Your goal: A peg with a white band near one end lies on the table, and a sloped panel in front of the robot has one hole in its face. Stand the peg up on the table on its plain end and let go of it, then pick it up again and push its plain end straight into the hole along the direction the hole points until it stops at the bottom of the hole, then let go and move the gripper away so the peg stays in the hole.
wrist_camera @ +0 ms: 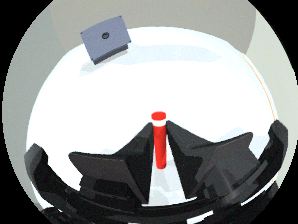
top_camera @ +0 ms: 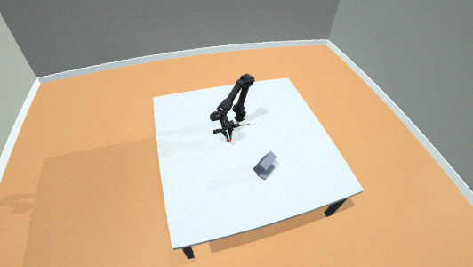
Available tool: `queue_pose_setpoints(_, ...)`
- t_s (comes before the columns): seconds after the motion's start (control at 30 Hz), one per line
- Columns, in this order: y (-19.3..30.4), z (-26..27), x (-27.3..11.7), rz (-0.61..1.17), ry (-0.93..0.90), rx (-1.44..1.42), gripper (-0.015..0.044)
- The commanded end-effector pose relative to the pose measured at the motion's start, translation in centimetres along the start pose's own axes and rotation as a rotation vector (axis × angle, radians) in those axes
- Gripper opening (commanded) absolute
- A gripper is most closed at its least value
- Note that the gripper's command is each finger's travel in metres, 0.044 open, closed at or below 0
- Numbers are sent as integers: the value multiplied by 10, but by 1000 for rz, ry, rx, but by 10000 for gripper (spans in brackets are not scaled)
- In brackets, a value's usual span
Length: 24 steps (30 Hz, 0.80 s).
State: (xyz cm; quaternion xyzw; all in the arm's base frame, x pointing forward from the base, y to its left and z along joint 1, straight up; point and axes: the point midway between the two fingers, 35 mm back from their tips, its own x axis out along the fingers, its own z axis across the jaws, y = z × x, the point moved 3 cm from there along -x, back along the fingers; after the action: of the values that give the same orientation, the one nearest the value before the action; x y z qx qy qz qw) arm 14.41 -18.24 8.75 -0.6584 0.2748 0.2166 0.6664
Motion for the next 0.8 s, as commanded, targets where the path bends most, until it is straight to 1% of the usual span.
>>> queue_pose_setpoints(0.0,3,1,-2,-34,-2,-3,49)
queue_pose_setpoints(0.77,19,1,-14,-232,-3,-2,49)
